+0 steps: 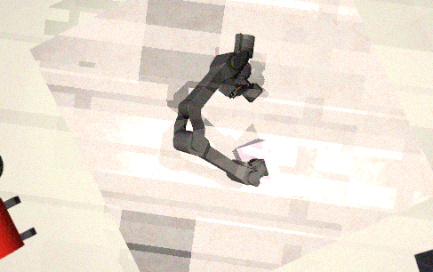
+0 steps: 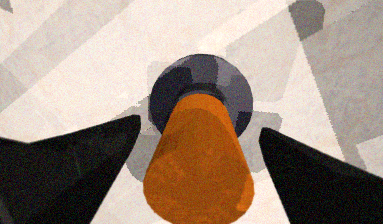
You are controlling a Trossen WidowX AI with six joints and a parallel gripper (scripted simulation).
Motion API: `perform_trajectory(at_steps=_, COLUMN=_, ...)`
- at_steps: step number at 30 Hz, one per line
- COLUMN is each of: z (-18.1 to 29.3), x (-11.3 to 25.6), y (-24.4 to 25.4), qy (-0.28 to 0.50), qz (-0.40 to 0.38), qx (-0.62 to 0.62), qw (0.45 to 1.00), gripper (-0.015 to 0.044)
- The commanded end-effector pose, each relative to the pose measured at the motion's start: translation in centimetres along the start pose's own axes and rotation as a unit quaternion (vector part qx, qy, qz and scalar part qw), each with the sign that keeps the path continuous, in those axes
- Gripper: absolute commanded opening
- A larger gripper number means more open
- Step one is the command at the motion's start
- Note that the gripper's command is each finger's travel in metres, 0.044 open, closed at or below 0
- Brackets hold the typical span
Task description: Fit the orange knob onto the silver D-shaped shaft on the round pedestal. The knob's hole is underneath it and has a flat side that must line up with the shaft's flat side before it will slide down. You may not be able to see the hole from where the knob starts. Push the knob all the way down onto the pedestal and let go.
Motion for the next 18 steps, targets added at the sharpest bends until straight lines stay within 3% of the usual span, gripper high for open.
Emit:
perform_trajectory(at_steps=1, z=0.0, x=0.0, y=0.0, qy=0.0, qz=0.0, qx=0.0, qw=1.0, gripper=0.044)
perform_trajectory(at_steps=8, z=0.0, x=0.3, y=0.0, qy=0.0, qz=0.0, qx=0.0, qw=1.0, gripper=0.044)
perform_trajectory(at_steps=14, z=0.2, x=8.6, y=0.0, qy=0.002, qz=-0.002, qx=0.0, qw=1.0, gripper=0.044)
perform_trajectory(at_steps=18, z=0.2, x=9.6, y=0.0, qy=0.001, qz=-0.001, qx=0.0, qw=1.0, gripper=0.044)
Point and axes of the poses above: the point midway between the two fingers, 35 mm back from their tips, its own x axis back along the fingers, its own y axis across the jaws, z = x × y, the point moved 10 cm from there along x, back along the fingers, and after that the axes turned 15 degrees about x, right-handed, at the moved point
